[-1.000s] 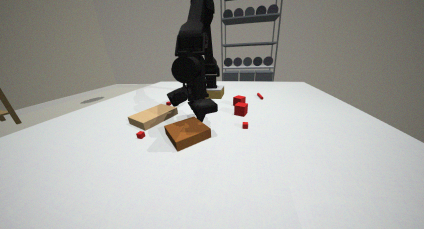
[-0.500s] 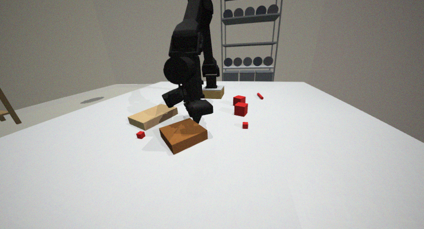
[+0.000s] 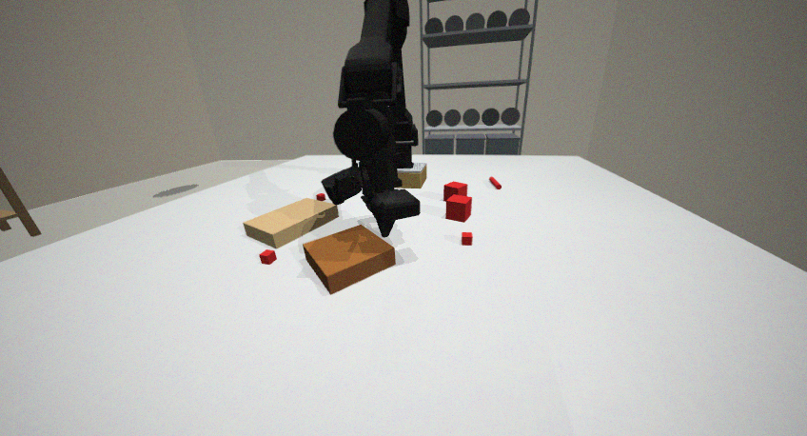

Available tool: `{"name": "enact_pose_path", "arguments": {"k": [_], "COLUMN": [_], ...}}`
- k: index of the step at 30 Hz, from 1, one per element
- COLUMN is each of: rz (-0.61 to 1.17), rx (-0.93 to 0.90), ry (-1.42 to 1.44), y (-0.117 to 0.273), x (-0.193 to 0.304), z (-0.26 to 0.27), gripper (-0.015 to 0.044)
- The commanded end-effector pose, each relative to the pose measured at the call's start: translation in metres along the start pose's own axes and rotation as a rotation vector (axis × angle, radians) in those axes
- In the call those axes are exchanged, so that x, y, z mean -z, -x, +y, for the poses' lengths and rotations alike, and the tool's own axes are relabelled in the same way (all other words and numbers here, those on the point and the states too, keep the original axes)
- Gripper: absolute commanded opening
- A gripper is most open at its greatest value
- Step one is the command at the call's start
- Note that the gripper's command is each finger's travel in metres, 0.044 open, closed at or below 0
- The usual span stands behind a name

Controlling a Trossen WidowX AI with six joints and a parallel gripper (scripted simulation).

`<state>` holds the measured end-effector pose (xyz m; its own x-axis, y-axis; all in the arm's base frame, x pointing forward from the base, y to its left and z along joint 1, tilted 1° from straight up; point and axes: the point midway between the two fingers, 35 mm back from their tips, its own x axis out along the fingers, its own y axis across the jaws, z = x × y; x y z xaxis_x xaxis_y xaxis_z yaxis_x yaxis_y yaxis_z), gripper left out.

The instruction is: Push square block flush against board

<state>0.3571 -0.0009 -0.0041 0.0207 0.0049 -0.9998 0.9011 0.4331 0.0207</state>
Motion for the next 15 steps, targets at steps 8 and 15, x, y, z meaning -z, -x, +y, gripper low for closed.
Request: {"name": "enact_pose_path", "arguments": {"k": [8,15], "rz": [-0.002,-0.001], "rx": [-0.002,-0.002], "ry": [-0.004,-0.004], "y": [0.000,0.000], "x": [0.019,0.029], "z": [-0.002,-0.003], "gripper": [0.0000,0.0000]}}
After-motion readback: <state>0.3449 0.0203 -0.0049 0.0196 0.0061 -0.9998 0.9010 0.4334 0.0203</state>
